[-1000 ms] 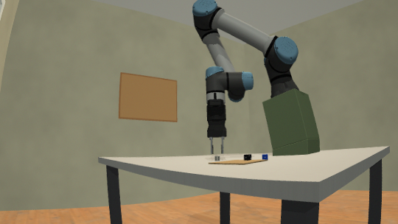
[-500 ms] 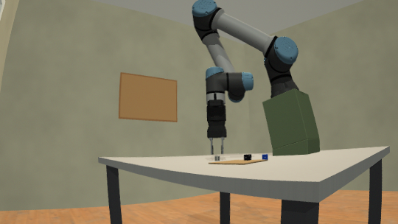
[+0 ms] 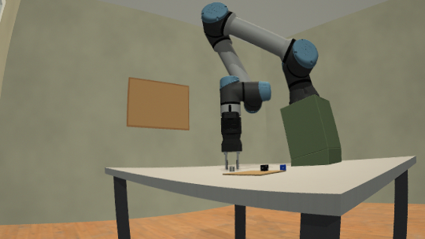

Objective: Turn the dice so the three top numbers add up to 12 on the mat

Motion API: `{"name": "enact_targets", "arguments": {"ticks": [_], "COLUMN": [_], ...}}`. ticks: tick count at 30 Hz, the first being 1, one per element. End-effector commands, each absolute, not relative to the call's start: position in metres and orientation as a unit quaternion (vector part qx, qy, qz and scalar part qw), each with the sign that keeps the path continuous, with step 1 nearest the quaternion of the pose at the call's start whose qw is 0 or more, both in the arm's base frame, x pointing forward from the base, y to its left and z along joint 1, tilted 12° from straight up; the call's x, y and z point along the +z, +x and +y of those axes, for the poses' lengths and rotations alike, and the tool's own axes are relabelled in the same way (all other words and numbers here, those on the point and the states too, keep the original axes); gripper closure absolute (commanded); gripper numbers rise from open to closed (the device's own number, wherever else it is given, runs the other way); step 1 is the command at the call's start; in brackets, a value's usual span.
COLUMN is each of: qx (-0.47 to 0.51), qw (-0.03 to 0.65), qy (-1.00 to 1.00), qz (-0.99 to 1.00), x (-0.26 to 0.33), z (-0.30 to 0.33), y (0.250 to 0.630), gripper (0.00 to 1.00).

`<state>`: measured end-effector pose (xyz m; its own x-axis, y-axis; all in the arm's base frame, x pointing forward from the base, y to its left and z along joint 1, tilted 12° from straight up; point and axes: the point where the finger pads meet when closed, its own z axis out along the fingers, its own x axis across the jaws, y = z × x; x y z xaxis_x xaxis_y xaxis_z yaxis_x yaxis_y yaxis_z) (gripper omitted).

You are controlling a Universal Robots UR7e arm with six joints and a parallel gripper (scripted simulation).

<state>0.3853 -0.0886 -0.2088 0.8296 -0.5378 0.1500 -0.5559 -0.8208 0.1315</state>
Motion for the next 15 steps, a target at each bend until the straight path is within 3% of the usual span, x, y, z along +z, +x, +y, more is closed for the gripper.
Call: {"name": "enact_targets", "arguments": {"ticks": [1,15], "qx": [0.054,0.054], "qw": [0.085,0.085], "qy": [0.953,0.953], "qz": [-0.287,-0.287], "x": [-0.2127,-0.2142], "z": [-0.0896,-0.0898], "y": [0.3861,0.3862], "gripper": [0.30,0.30]}}
